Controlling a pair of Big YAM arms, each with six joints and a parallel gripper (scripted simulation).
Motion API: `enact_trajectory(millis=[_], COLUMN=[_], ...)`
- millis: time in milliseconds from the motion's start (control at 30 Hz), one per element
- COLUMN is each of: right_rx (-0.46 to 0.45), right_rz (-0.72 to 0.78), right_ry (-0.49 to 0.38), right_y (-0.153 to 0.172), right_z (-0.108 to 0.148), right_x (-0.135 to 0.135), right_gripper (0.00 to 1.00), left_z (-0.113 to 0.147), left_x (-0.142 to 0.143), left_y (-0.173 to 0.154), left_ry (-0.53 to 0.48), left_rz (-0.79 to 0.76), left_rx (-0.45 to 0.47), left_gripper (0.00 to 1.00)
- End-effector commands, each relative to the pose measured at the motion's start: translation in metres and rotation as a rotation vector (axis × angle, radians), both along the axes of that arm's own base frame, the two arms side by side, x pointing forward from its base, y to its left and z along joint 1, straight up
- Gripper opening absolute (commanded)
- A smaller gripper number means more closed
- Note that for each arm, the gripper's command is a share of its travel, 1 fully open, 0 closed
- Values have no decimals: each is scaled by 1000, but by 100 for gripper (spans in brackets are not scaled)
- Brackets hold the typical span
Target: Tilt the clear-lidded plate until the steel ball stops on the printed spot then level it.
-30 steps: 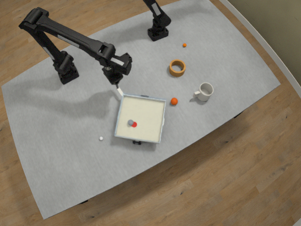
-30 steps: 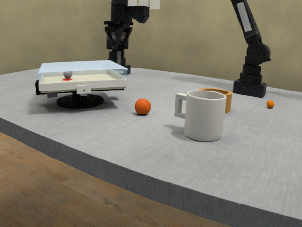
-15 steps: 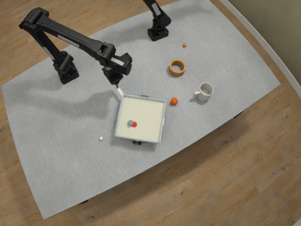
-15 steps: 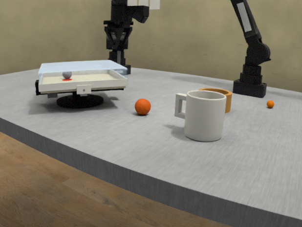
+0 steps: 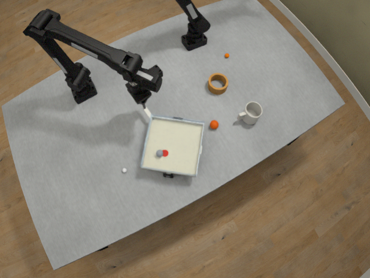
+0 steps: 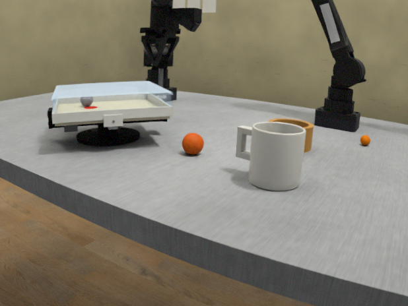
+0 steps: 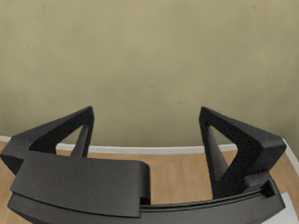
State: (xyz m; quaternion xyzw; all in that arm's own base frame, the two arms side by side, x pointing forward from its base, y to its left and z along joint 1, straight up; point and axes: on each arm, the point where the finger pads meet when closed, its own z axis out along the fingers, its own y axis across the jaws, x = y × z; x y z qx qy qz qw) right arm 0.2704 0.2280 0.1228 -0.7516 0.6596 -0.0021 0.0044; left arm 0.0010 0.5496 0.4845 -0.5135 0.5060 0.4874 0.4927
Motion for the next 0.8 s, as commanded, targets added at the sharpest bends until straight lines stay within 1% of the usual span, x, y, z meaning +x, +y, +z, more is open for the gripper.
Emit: enact_trajectory(millis=[0, 767], right_rx=[37, 37], right_rz=[0, 0], right_ry=[-33, -30], right_y=[27, 33], right_z=[12, 13], right_x=[14, 14], right_gripper=[0, 0], left_z=[16, 16], left_x=[-7, -7], left_y=[-5, -5], left_ry=[13, 13], left_rz=[9, 9], left_rx=[39, 39], left_gripper=[100, 100])
